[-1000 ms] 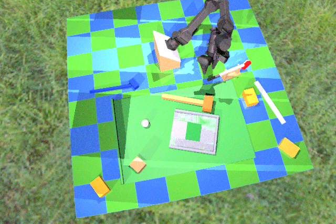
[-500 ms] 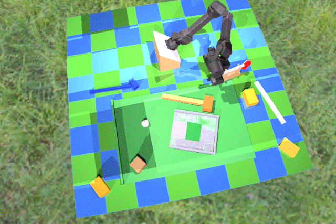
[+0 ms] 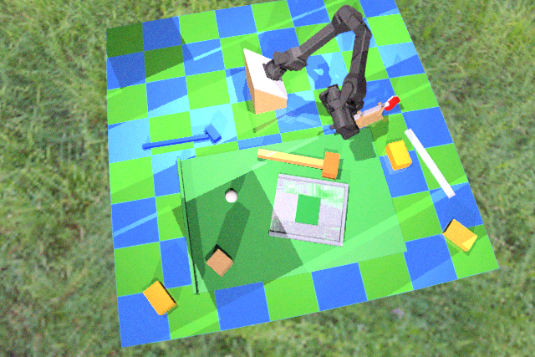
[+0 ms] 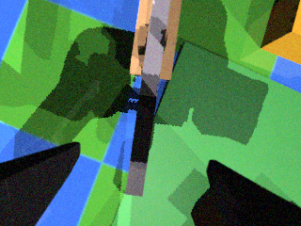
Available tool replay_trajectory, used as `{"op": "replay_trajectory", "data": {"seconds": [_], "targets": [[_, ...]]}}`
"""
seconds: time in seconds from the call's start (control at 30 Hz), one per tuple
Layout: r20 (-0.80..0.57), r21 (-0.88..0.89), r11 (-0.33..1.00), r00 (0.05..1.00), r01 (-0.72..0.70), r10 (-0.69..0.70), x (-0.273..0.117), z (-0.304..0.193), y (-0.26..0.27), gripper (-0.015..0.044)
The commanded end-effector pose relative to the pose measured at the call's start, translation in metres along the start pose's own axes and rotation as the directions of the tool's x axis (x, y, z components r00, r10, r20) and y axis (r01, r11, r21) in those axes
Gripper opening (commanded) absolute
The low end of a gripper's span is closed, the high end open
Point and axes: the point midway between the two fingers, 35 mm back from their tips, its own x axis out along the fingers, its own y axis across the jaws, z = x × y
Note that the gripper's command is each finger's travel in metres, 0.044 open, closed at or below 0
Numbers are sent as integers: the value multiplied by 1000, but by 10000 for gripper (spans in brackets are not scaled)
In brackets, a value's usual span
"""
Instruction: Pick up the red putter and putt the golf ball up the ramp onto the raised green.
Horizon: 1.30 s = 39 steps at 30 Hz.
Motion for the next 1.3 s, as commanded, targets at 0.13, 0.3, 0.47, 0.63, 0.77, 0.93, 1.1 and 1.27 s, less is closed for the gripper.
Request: {"op": "replay_trajectory", "data": {"seconds": [0.13,0.3,0.47,0.63,0.77,0.93,1.1,1.27], "targets": [[6,4,1000,1000,-8,8,15,-2,3,440],[7,4,1000,1000,-8,8,32,-6,4,440],[7,4,1000,1000,-8,8,34,-7,4,440],[7,4,1000,1000,-8,8,41,-8,4,440],[7,4,1000,1000,-8,8,47,-10,4,440],[8,4,1000,1000,-8,8,54,-12,4,440],[11,-2,1000,1000,-2,3,53,-10,2,414],[11,-2,1000,1000,-2,3,53,-10,2,282]]}}
